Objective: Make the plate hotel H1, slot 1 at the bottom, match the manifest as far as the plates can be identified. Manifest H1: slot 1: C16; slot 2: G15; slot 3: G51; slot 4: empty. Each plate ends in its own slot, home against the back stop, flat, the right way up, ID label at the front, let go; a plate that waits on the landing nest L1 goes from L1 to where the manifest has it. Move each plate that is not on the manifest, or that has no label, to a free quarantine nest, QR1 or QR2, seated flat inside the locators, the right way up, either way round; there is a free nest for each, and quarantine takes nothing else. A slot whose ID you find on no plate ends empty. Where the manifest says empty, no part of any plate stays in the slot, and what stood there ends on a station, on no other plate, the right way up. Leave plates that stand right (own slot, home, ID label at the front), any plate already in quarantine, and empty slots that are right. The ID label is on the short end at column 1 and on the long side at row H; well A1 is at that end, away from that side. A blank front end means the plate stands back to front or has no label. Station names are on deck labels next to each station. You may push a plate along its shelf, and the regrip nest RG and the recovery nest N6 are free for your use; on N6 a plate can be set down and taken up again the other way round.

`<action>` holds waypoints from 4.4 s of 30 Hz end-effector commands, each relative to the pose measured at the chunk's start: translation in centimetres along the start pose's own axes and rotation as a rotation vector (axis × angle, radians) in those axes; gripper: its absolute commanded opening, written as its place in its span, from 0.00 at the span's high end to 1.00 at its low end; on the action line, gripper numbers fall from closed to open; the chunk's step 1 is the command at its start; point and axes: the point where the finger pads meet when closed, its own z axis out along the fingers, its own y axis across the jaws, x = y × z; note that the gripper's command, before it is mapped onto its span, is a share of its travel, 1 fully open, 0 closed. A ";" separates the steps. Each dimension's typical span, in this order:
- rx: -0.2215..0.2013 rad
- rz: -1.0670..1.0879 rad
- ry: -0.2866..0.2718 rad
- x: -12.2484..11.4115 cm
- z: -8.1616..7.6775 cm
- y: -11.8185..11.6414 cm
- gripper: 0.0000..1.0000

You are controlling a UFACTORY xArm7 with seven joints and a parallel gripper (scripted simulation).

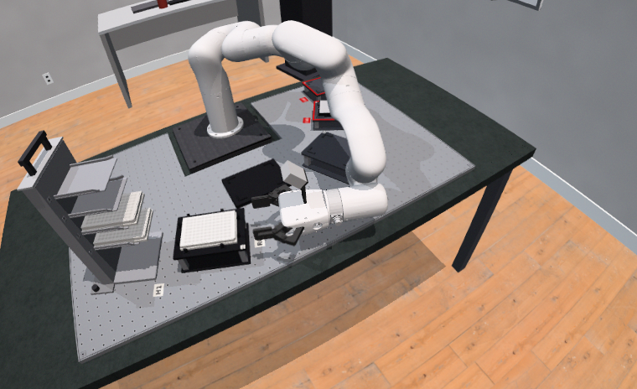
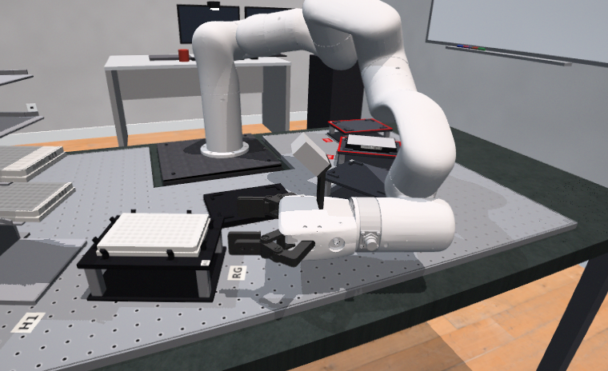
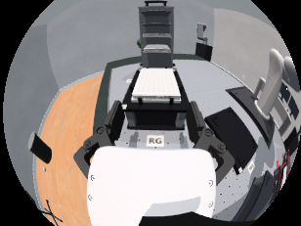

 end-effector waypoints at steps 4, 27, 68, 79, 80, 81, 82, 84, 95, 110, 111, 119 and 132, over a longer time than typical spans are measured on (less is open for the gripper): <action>-0.001 0.004 -0.001 0.2 -0.1 -0.1 0.00; -0.001 0.004 -0.001 2.3 0.1 -0.1 0.00; -0.001 0.004 -0.001 10.9 1.2 -0.1 0.00; -0.001 0.004 -0.051 10.9 1.2 -0.1 0.00; -0.001 0.004 -0.068 10.9 1.2 -0.1 0.00; -0.001 0.004 -0.084 10.9 1.2 -0.1 0.00; -0.001 0.004 -0.101 10.9 1.2 -0.1 0.00; -0.001 0.004 -0.134 10.9 1.2 -0.1 0.00; -0.001 0.004 -0.284 10.9 1.2 -0.1 0.00; 0.000 0.004 -0.501 10.9 1.2 -0.1 0.00; 0.000 0.004 -0.518 10.9 1.2 -0.1 0.00; 0.000 0.004 -0.651 10.9 1.2 -0.1 0.00; 0.000 0.004 -0.835 10.9 1.2 -0.1 0.00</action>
